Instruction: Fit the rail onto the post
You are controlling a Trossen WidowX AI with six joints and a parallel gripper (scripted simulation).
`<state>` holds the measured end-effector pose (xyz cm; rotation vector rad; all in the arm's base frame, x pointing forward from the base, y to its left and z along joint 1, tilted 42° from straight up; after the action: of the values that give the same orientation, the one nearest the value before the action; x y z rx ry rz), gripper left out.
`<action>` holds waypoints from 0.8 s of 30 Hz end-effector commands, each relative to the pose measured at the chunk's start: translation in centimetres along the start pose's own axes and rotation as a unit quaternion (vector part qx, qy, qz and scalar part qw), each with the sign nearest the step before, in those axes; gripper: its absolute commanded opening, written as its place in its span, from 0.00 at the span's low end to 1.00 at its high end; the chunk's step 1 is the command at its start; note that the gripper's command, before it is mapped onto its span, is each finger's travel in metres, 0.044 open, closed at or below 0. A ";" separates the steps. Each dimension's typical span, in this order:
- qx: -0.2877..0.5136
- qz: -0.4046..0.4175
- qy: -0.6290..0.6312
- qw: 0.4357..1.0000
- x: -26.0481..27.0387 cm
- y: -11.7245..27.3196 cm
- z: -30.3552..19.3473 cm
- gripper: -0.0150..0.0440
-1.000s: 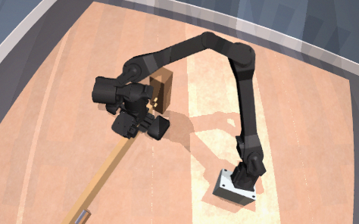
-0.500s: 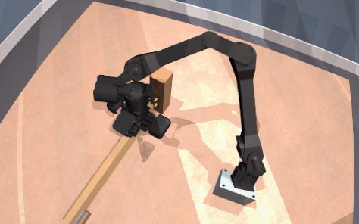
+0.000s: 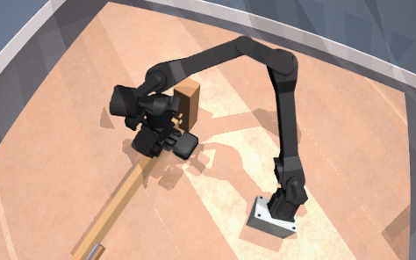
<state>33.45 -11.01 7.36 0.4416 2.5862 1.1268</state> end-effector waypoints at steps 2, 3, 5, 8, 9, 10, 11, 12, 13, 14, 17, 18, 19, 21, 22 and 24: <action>0.000 -0.001 0.001 1.000 0.0 0.1 -0.2 0.25; 0.000 -0.001 0.001 1.000 0.0 0.1 -0.2 0.25; 0.000 -0.001 0.001 1.000 0.0 0.1 -0.3 0.25; 0.000 -0.001 0.001 1.000 0.0 0.2 -0.4 0.25; 0.000 -0.001 0.001 1.000 0.0 0.2 -0.4 0.25; 0.000 -0.001 0.001 1.000 0.0 0.1 -0.5 0.25; 0.000 -0.001 0.001 1.000 0.0 0.1 -0.5 0.25; 0.000 -0.001 0.001 1.000 0.0 0.1 -0.5 0.25; 0.000 -0.001 0.001 1.000 0.0 0.1 -0.6 0.25; 0.000 -0.001 0.001 1.000 0.0 0.1 -0.6 0.25; 0.000 -0.001 0.001 1.000 0.0 0.1 -0.7 0.25; 0.000 -0.001 0.001 1.000 0.0 0.1 -0.7 0.25; 0.000 -0.001 0.001 1.000 0.0 0.1 -0.7 0.25; 0.000 -0.001 0.001 1.000 0.0 0.1 -0.8 0.25; 0.000 -0.001 0.001 1.000 0.0 0.1 -0.8 0.25; 0.000 -0.001 0.001 1.000 0.0 0.1 -0.9 0.25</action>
<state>33.14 -11.51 7.86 0.4442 2.5862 1.1260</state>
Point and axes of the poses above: the point midway between the two fingers, 35 mm back from their tips, its own y axis back along the fingers, its own x axis across the jaws, z = x × y, the point moved 2 cm from there along y, back along the fingers, and after that the axes turned 2 degrees about -y, right-handed, at the moved point
